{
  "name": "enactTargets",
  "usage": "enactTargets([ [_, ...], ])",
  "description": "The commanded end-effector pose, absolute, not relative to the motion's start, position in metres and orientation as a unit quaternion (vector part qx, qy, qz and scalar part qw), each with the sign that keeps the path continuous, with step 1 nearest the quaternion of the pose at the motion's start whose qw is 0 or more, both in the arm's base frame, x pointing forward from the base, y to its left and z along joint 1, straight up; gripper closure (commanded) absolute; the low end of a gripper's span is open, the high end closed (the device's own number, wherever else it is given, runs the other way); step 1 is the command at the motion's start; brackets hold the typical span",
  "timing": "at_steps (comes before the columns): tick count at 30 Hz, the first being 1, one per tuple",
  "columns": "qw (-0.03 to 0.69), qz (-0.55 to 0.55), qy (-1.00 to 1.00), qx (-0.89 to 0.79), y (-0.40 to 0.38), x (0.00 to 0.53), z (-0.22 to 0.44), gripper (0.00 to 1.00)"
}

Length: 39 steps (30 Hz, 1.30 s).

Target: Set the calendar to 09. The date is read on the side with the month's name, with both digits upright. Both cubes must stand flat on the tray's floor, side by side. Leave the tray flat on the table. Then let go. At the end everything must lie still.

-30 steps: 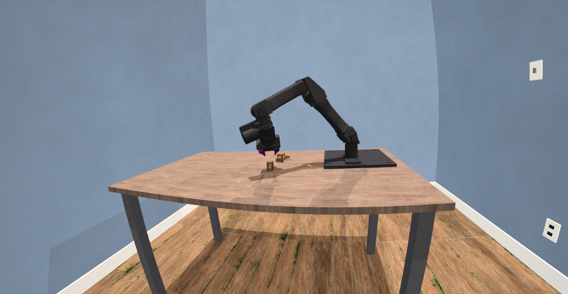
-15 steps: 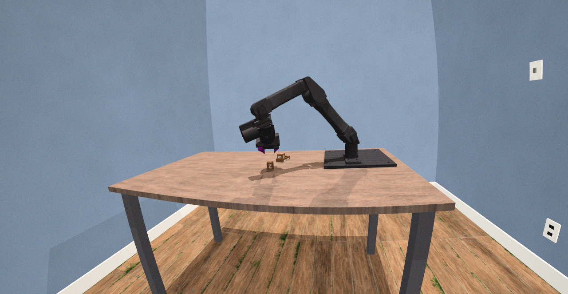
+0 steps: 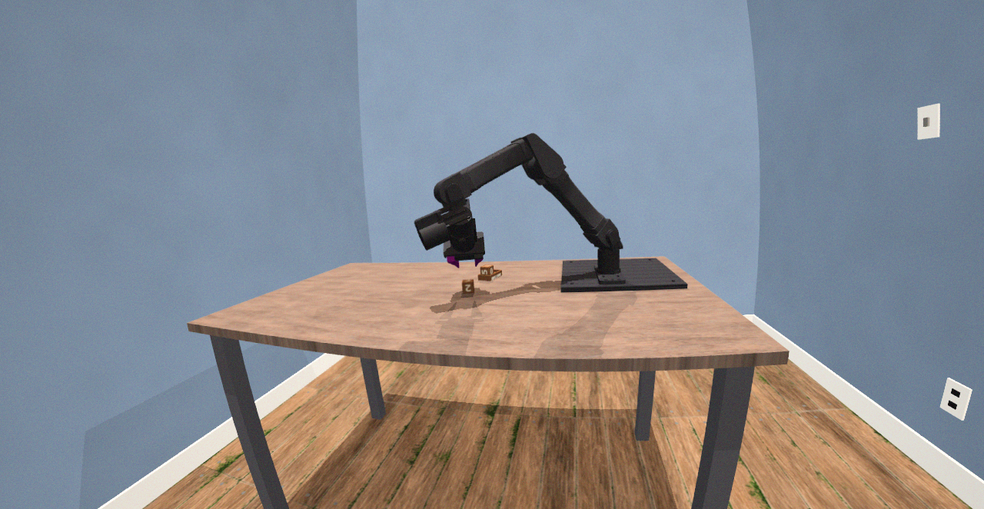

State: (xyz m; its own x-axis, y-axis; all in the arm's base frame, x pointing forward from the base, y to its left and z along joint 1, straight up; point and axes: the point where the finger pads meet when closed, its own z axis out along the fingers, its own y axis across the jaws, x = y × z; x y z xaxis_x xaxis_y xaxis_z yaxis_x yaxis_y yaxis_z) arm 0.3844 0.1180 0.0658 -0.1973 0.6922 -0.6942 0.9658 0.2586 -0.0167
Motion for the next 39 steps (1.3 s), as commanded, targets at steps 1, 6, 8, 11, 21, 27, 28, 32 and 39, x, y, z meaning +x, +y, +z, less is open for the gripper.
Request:
enactTargets([
  [1,0.305,-0.229,0.734,0.561,0.117,0.388,0.071,0.53],
  [6,0.305,-0.229,0.734,0.561,0.117,0.388,0.064,0.53],
  [8,0.305,-0.229,0.734,0.561,0.117,0.388,0.061,0.53],
  [11,0.305,-0.229,0.734,0.561,0.117,0.388,0.058,0.53],
  [21,0.305,-0.229,0.734,0.561,0.117,0.388,0.039,0.53],
  [27,0.305,-0.229,0.734,0.561,0.117,0.388,0.028,0.53],
  [28,0.305,-0.229,0.734,0.561,0.117,0.388,0.028,0.53],
  [32,0.305,-0.229,0.734,0.561,0.117,0.388,0.023,0.53],
  [39,0.305,-0.229,0.734,0.561,0.117,0.388,0.014,0.53],
])
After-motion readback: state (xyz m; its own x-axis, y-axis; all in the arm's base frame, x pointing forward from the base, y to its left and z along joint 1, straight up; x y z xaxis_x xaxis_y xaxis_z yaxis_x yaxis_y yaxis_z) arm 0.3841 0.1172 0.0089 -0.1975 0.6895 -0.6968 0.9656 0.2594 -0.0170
